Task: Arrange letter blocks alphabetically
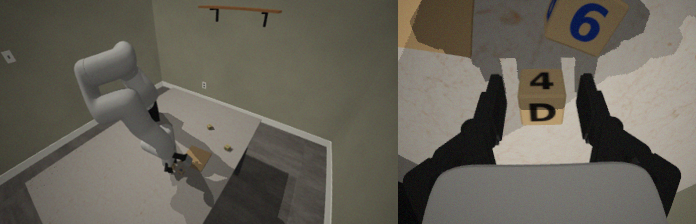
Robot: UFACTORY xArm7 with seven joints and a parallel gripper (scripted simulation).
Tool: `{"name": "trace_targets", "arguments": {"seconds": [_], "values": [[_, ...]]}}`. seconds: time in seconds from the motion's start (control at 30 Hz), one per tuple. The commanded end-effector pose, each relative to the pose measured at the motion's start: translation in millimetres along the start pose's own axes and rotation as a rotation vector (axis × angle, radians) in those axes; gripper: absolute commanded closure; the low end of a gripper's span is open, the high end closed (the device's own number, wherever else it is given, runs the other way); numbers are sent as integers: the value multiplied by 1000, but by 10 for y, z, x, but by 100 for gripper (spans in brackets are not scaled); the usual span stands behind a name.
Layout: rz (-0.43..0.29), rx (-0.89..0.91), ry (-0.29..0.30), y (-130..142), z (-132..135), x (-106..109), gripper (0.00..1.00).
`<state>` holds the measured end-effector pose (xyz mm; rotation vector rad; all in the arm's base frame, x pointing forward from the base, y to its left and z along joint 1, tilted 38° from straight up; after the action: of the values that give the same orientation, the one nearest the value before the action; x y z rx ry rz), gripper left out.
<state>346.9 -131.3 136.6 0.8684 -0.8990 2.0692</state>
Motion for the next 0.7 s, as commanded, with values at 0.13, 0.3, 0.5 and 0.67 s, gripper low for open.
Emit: {"name": "trace_targets", "arguments": {"seconds": [0.13, 0.3, 0.5, 0.67], "values": [[0, 0, 0, -3, 0, 1, 36], [0, 0, 0, -3, 0, 1, 36], [0, 0, 0, -3, 0, 1, 36], [0, 0, 0, -3, 0, 1, 53]]}}
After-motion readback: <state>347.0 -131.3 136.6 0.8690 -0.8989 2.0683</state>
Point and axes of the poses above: the point where the finger pads meet when closed, its own x axis back along the fingers, its own z axis across the jaws, y = z × x, the point moved 9 cm from there along x, back along the fingers, and after that the axes turned 2 degrees about x, right-handed, at the moved point
